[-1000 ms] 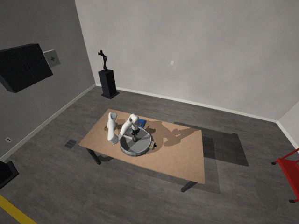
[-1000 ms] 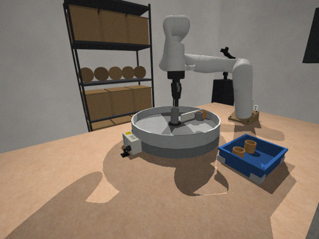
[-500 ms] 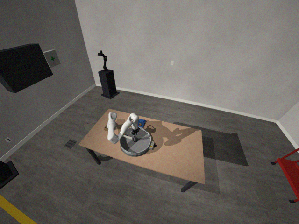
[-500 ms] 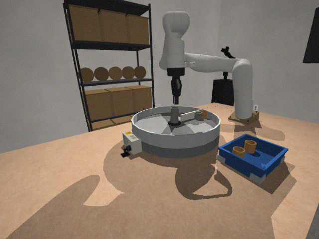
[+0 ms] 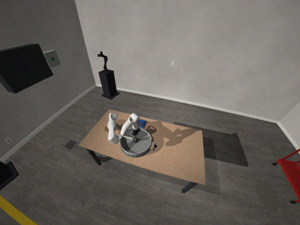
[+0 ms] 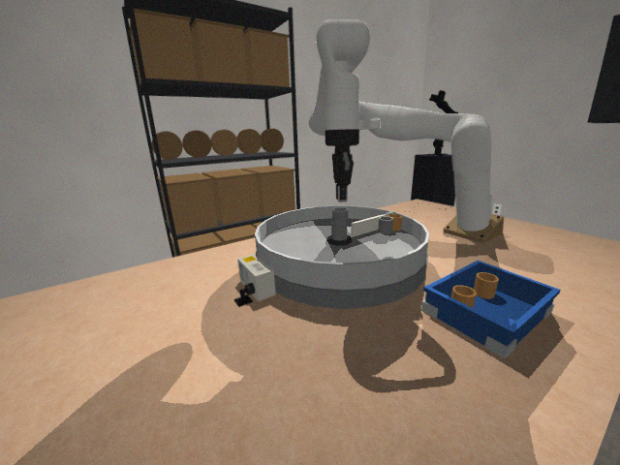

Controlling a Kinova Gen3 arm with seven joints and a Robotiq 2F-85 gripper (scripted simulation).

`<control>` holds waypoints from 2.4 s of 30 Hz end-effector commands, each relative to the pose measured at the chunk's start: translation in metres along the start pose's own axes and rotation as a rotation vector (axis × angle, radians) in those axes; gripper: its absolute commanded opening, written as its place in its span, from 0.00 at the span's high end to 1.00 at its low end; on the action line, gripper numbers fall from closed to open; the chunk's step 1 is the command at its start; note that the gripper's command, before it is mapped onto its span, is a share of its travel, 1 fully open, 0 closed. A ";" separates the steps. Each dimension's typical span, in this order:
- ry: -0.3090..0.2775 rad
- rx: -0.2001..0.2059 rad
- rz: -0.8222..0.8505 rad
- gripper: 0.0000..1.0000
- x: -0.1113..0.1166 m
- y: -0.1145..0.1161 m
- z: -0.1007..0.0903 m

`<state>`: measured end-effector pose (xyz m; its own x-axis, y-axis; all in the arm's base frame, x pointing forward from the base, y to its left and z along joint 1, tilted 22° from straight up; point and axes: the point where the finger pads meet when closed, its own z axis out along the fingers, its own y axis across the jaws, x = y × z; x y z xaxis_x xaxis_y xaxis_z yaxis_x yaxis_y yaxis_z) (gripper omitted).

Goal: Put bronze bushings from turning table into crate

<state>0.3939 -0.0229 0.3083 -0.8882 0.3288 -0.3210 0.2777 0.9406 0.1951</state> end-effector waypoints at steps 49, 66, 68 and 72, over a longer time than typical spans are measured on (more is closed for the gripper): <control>-0.001 0.000 0.000 0.81 0.000 0.000 -0.001; -0.001 0.000 -0.013 0.82 0.017 -0.007 0.002; -0.001 0.000 -0.026 0.82 0.034 -0.015 0.004; -0.001 0.000 -0.033 0.82 0.043 -0.018 0.005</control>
<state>0.3539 -0.0218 0.2885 -0.8990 0.2937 -0.3248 0.2435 0.9518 0.1867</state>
